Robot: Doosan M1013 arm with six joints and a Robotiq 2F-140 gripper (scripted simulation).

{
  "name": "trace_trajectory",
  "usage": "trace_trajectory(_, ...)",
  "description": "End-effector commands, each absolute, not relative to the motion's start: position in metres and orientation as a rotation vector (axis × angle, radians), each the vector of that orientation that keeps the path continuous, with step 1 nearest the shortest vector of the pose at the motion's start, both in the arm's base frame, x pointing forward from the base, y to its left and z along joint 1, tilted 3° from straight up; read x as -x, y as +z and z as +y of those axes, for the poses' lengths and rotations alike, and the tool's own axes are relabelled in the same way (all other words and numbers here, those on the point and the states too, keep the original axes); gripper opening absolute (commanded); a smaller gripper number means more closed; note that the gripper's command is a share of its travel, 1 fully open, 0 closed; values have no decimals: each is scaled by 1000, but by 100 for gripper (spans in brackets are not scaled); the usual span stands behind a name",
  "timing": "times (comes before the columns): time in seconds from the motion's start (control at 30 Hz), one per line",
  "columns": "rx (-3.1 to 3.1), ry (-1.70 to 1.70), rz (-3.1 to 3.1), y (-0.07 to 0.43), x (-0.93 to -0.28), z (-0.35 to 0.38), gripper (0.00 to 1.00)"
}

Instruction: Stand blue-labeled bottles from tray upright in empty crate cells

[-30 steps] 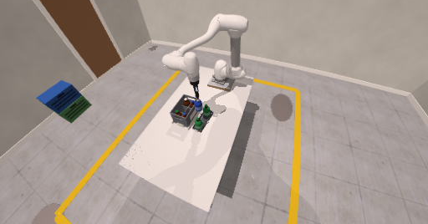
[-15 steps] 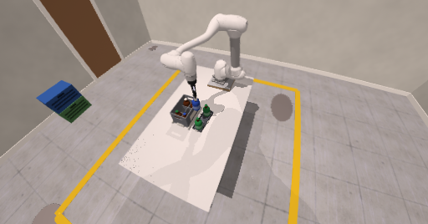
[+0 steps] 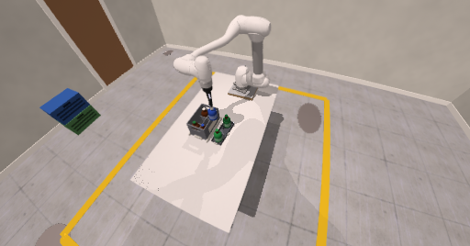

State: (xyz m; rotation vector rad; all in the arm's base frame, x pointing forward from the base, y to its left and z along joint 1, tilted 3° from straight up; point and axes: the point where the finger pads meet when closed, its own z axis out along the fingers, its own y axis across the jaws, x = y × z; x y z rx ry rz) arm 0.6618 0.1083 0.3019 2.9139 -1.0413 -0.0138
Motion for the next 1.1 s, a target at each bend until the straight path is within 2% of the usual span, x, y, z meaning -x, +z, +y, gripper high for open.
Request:
trace_trajectory(0.0, -2914, -14, -1041, 302, -663, 102, 0)
trace_trajectory(1.07, -2914, -14, -1041, 305, -677, 35, 0)
